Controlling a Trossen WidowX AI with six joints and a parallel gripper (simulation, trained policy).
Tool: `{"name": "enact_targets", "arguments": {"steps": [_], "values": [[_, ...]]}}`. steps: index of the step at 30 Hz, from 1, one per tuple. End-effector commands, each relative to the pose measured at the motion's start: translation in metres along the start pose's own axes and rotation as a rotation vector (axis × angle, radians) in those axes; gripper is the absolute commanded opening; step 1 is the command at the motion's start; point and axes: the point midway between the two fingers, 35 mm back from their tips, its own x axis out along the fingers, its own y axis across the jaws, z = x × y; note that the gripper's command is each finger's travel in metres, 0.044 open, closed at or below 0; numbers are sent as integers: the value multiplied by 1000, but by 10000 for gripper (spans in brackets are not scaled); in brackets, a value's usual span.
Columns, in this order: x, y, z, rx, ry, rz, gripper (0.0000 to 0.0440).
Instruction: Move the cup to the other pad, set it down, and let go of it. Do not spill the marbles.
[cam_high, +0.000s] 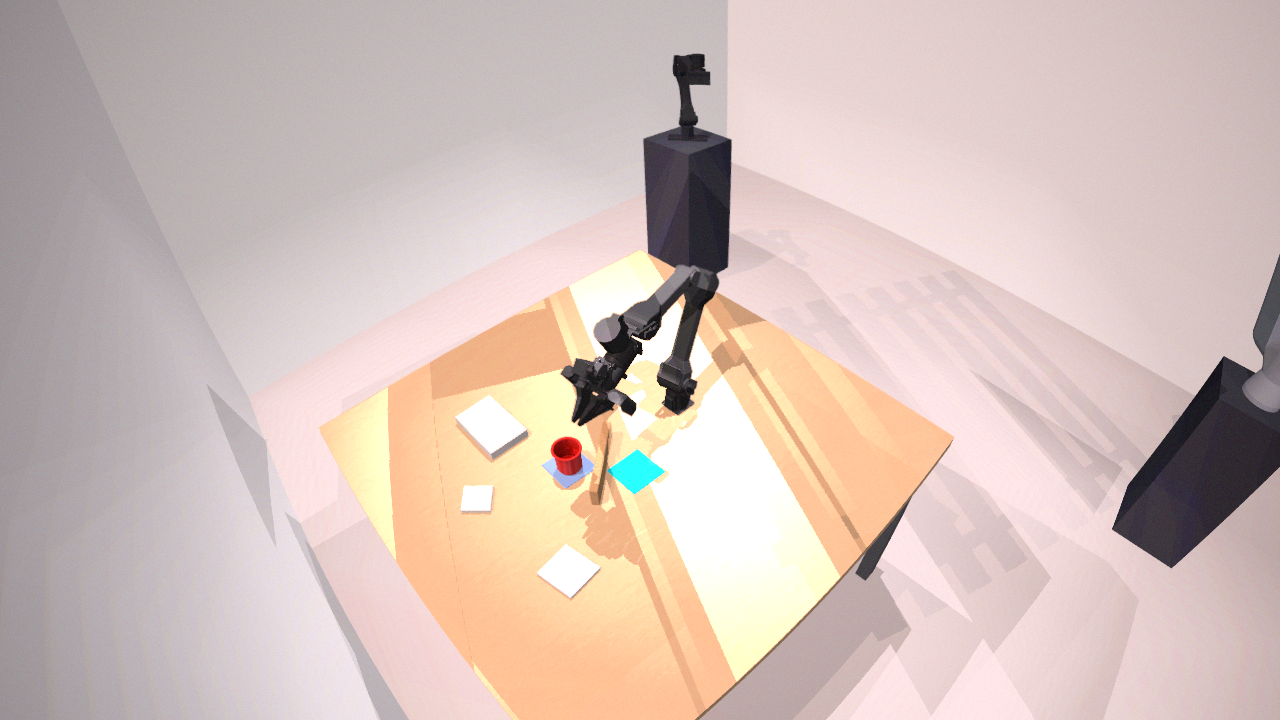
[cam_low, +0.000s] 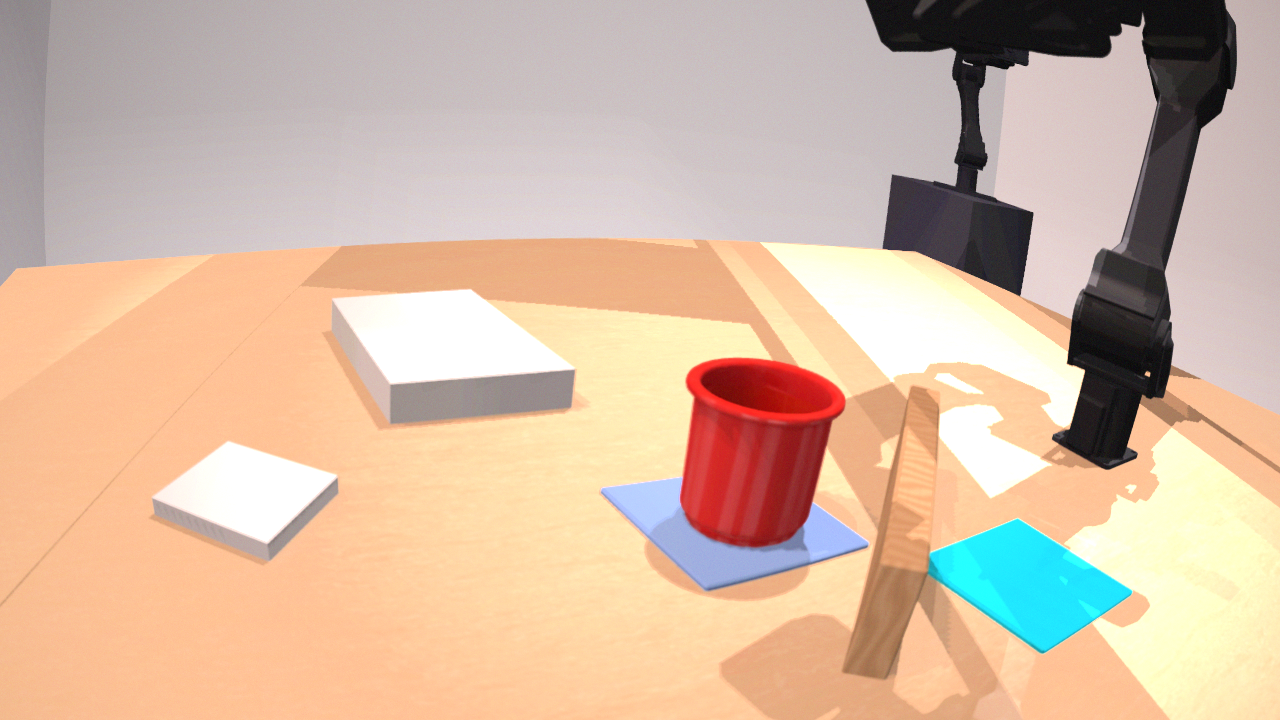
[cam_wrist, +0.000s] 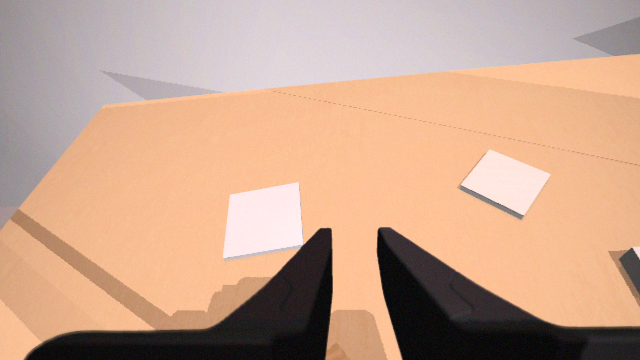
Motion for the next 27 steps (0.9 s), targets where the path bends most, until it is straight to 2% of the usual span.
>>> {"name": "enact_targets", "arguments": {"steps": [1,27], "values": [[3,4,-1,13,47,-4,77],[26,15,-24,17,405,-68,107]]}}
